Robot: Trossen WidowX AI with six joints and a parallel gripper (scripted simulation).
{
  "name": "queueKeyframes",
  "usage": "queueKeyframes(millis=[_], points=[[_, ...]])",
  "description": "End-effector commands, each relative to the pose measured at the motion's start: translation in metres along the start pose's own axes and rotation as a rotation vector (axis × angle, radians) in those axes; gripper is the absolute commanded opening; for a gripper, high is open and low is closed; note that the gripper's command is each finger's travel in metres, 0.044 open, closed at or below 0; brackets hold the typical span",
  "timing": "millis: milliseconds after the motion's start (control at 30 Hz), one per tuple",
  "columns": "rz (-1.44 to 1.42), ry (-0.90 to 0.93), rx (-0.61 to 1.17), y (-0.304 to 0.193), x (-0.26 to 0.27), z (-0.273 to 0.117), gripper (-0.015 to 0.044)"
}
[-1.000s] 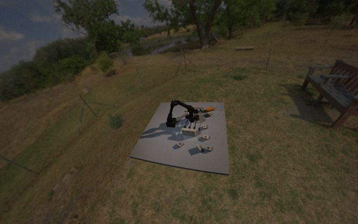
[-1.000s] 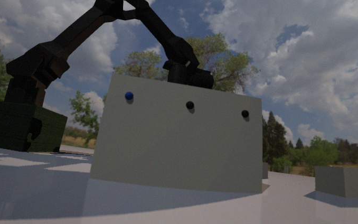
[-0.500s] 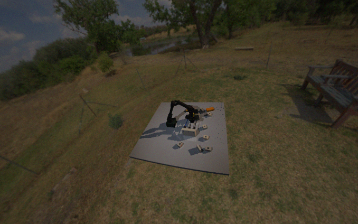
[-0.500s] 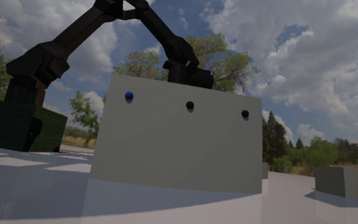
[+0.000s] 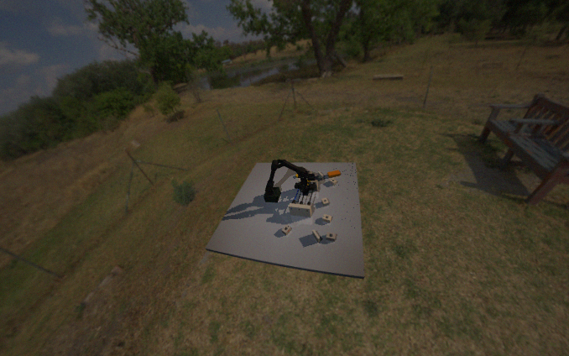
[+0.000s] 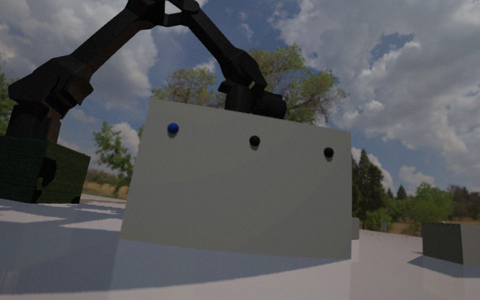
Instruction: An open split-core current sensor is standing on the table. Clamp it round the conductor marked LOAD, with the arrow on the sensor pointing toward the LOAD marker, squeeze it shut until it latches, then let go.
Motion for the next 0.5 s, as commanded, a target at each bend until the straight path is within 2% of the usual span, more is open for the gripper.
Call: queueKeyframes(millis=[0,133,200,467], points=[[0.000,0.000,0.000,0.0000,0.0000,0.0002,0.0075],[0.000,0.000,0.000,0.0000,0.0000,0.0002,0.0049],[0.000,0.000,0.000,0.0000,0.0000,-0.0005,0.0000],[0.000,-0.001,0.000,-0.0001,-0.0002,-0.0007,0.0000]])
Point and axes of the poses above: the point midway between the two fingers, 35 mm back from their tips, its own z axis out along the fingers, its own x axis across the jaws, y = z × x, the point moved 7 cm from there along -z, back along the fingers, and after that the axes turned 1 degree about z, right-handed, at the moved point
